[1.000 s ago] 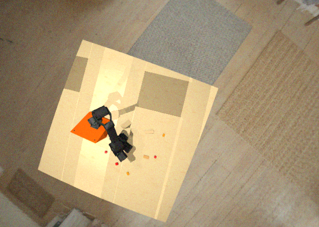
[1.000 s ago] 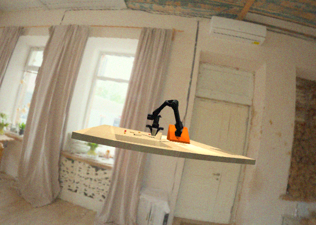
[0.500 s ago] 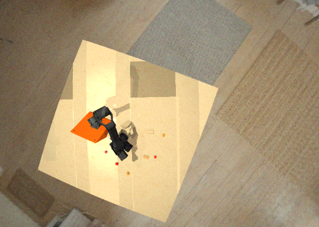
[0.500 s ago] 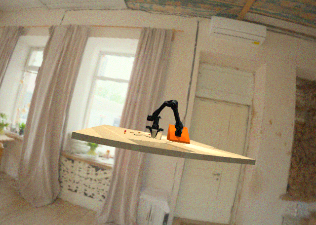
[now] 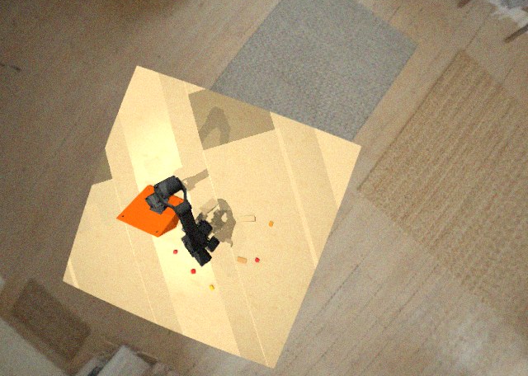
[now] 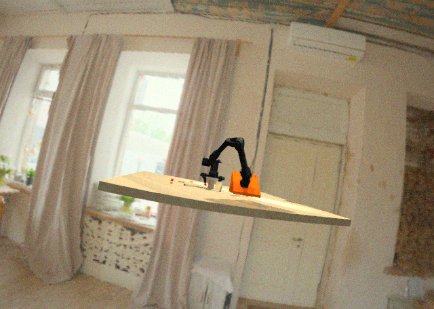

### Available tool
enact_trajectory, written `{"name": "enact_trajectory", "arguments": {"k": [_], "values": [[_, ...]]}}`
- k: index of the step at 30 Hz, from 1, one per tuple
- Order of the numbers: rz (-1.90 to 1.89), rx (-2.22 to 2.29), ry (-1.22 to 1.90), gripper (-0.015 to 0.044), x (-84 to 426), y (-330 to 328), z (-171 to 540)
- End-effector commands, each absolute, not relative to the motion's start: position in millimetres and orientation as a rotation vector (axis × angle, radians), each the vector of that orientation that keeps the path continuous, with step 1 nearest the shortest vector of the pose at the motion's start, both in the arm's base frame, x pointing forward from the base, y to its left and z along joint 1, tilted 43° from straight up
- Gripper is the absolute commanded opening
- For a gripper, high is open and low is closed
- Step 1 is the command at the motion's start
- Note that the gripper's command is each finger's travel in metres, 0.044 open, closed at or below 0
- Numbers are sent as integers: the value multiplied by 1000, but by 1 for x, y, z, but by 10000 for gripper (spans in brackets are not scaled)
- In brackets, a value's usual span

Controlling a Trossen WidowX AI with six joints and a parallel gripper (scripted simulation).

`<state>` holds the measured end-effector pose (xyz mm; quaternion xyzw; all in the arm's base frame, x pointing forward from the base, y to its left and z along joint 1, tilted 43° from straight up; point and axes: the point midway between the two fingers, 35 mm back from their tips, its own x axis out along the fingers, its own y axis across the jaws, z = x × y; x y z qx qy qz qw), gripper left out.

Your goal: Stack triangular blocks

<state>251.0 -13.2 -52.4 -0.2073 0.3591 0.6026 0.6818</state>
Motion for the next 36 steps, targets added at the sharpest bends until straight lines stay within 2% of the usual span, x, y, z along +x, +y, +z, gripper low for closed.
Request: {"name": "enact_trajectory", "arguments": {"k": [1,5,9,20,28,36], "values": [[1351,-466,805,440,251,-13,-52],[1351,-467,806,440,252,-20,-46],[1351,-467,808,440,250,-52,-10],[1336,-473,814,440,253,-53,-9],[1252,-822,1235,440,265,-21,46],[1224,-859,1261,440,266,-18,52]]}}
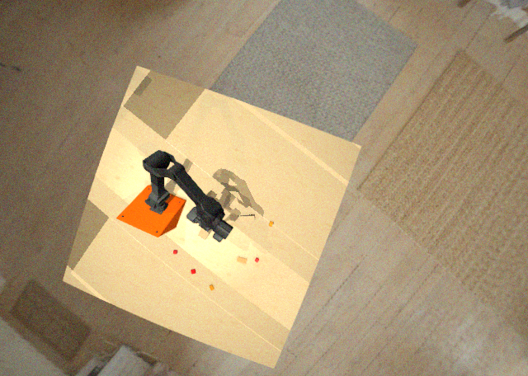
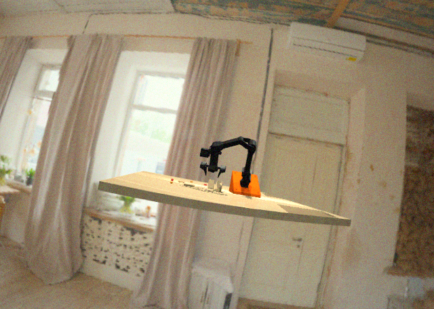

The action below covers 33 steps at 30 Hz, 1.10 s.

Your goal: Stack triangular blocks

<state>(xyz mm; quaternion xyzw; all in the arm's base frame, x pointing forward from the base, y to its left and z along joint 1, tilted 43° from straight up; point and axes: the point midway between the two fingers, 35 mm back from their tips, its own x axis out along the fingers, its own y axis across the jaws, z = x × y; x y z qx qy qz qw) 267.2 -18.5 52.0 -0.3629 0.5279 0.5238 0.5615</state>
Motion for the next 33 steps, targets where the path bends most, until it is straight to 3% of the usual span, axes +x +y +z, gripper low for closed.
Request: {"name": "enact_trajectory", "arguments": {"k": [1,33], "values": [[1224,-859,1261,440,266,-18,52],[1225,-858,1261,440,265,-9,0]]}}
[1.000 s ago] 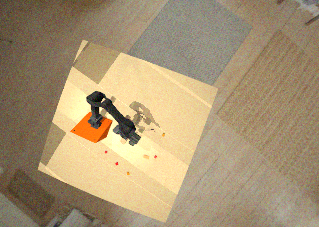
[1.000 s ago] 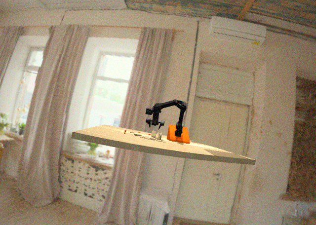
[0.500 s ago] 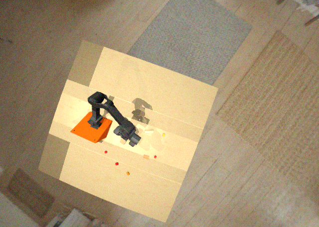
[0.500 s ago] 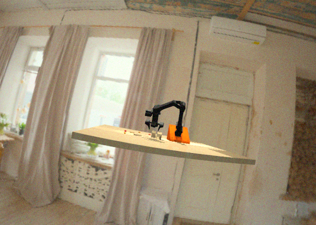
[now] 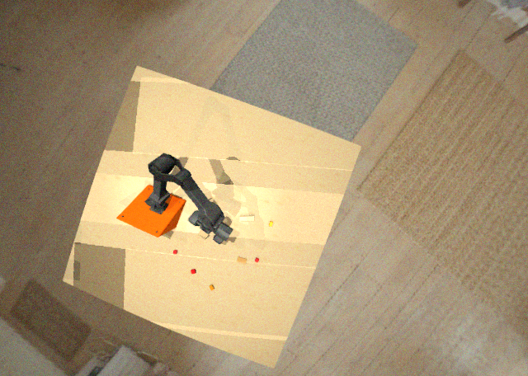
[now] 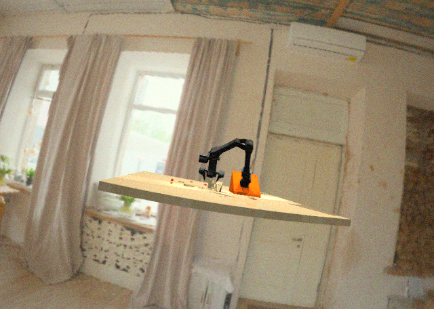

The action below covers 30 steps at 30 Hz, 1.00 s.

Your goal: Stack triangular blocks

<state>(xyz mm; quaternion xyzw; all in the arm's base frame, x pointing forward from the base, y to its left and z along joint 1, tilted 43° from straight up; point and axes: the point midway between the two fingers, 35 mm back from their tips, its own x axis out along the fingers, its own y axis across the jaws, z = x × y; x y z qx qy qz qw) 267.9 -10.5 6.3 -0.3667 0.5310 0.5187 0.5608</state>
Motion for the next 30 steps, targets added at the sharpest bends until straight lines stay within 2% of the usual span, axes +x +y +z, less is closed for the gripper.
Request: {"name": "enact_trajectory", "arguments": {"k": [1,30], "values": [[1225,-858,1261,440,265,-9,-1],[1226,-857,1261,440,255,1,-45]]}}
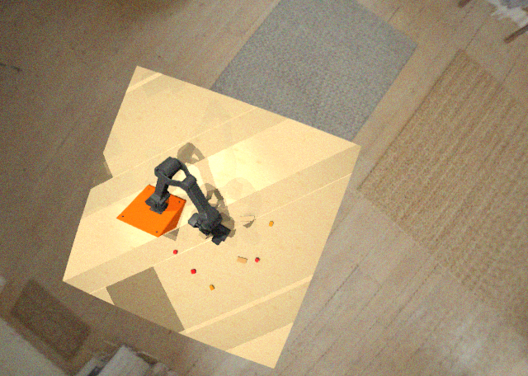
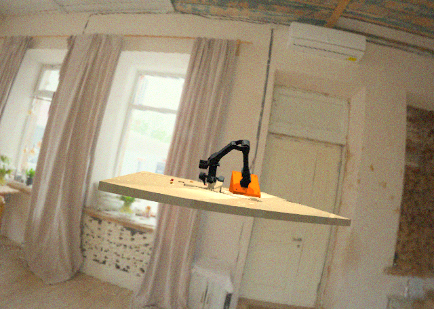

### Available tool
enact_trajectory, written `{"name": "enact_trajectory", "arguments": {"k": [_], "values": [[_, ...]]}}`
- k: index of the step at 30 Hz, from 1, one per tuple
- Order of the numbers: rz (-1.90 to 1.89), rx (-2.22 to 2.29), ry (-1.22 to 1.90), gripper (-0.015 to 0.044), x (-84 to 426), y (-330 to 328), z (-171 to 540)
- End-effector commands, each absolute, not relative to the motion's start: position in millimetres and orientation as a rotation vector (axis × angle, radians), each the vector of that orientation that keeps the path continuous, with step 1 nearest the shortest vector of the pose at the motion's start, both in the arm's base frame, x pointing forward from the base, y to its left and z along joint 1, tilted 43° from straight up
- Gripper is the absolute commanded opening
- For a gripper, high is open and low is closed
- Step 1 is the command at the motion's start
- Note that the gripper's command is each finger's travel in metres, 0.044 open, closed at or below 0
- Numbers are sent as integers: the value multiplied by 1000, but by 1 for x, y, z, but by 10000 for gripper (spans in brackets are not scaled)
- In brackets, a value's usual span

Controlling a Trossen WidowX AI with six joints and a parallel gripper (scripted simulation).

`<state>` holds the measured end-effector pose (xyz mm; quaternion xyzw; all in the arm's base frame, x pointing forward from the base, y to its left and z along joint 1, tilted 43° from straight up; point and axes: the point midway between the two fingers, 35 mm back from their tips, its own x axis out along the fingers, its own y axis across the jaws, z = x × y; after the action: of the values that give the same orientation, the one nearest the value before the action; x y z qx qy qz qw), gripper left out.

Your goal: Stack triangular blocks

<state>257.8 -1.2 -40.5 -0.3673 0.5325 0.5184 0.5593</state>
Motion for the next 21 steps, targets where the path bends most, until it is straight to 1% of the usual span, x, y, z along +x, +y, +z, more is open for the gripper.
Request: {"name": "enact_trajectory", "arguments": {"k": [1,10,17,21], "values": [[1226,-857,1261,440,255,1,-45],[1226,-857,1261,204,255,1,-45],[1226,-857,1261,157,255,1,-45],[1226,-858,1261,52,255,1,-45]]}}
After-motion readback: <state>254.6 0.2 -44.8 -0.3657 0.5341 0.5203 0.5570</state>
